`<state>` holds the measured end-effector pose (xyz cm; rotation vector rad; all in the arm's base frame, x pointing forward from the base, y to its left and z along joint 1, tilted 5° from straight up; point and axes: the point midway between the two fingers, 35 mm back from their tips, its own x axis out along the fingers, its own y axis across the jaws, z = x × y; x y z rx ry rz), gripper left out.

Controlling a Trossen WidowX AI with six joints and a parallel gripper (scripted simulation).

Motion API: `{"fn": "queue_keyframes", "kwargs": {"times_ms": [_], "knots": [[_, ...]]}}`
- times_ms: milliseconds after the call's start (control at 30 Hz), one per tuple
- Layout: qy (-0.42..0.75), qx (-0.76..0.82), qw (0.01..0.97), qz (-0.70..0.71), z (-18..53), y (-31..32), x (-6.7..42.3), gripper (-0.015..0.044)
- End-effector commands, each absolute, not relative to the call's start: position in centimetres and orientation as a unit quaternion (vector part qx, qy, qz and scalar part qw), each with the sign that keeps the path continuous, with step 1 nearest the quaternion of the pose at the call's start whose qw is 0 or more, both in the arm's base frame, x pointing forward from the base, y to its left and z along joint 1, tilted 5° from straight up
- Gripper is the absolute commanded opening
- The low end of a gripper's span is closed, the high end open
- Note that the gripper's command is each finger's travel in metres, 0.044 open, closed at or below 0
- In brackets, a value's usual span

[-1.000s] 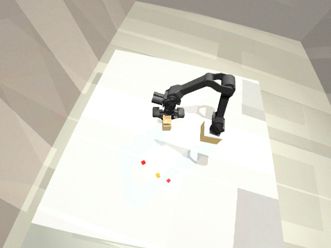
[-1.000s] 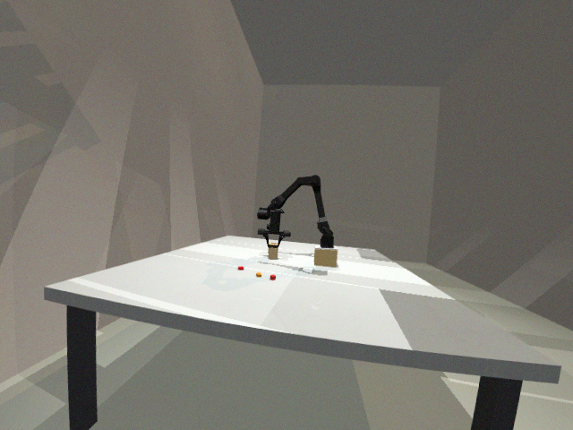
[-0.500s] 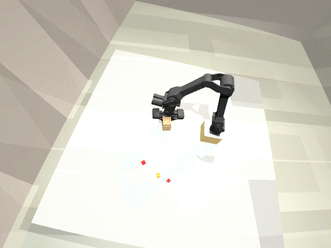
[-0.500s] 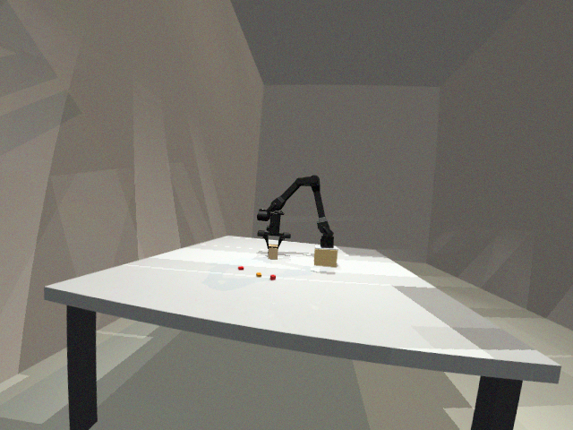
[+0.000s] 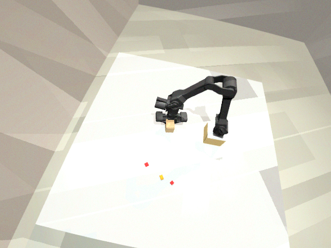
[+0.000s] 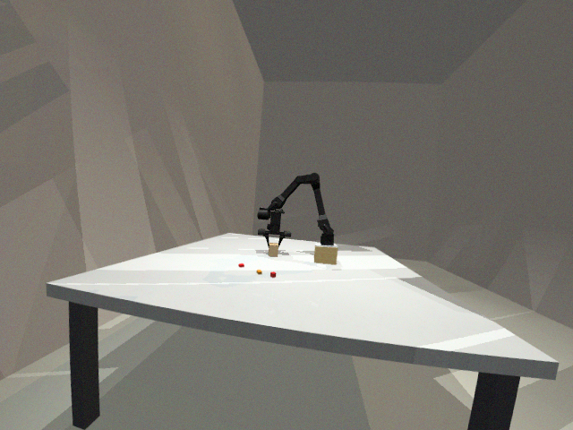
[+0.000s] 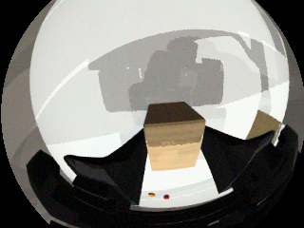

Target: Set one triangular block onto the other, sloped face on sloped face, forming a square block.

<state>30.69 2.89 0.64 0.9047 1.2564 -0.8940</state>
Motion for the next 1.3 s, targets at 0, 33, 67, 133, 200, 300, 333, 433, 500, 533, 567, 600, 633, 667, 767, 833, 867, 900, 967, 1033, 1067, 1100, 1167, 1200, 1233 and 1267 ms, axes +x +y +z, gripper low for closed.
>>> {"fn": "queue_keyframes", "kwargs": {"times_ms": [0,33,67,133,200,300,333,433,500,533,567,600,633,667,767,833,867,900,967,1033,1067,1100,1167,1200,1233,1267], "knots": [[0.548,0.393,0.625,-0.393,0.46,2.83,30.48,0.0],[0.548,0.393,0.625,-0.393,0.46,2.83,30.48,0.0],[0.548,0.393,0.625,-0.393,0.46,2.83,30.48,0.0],[0.548,0.393,0.625,-0.393,0.46,2.83,30.48,0.0],[0.548,0.393,0.625,-0.393,0.46,2.83,30.48,0.0],[0.548,0.394,0.624,-0.394,0.43,2.83,30.47,0.0],[0.548,0.394,0.624,-0.394,0.43,2.83,30.47,0.0],[0.548,0.394,0.624,-0.394,0.43,2.83,30.47,0.0],[0.547,0.394,0.624,-0.395,0.42,2.83,30.47,0.0],[0.547,0.394,0.624,-0.395,0.42,2.83,30.47,0.0],[0.547,0.395,0.624,-0.395,0.42,2.84,30.47,0.0],[0.547,0.395,0.624,-0.395,0.41,2.84,30.47,0.0],[0.547,0.395,0.624,-0.395,0.4,2.84,30.47,0.0],[0.547,0.395,0.624,-0.395,0.39,2.84,30.47,0.0],[0.547,0.395,0.623,-0.395,0.34,2.86,30.46,0.0],[0.547,0.395,0.623,-0.395,0.31,2.87,30.46,0.0],[0.547,0.395,0.623,-0.395,0.3,2.87,30.46,0.0],[0.547,0.395,0.623,-0.395,0.28,2.88,30.46,0.0],[0.547,0.395,0.623,-0.395,0.25,2.89,30.46,0.0],[0.547,0.395,0.623,-0.395,0.22,2.9,30.45,0.0],[0.547,0.395,0.623,-0.396,0.2,2.9,30.45,0.0],[0.547,0.396,0.624,-0.394,0.31,2.93,30.55,0.0],[0.547,0.396,0.624,-0.392,0.41,2.95,30.64,0.0],[0.547,0.396,0.624,-0.392,0.41,2.95,30.64,0.0],[0.547,0.396,0.624,-0.393,0.4,2.95,30.63,0.0],[0.547,0.396,0.624,-0.393,0.39,2.94,30.62,0.0]]}}
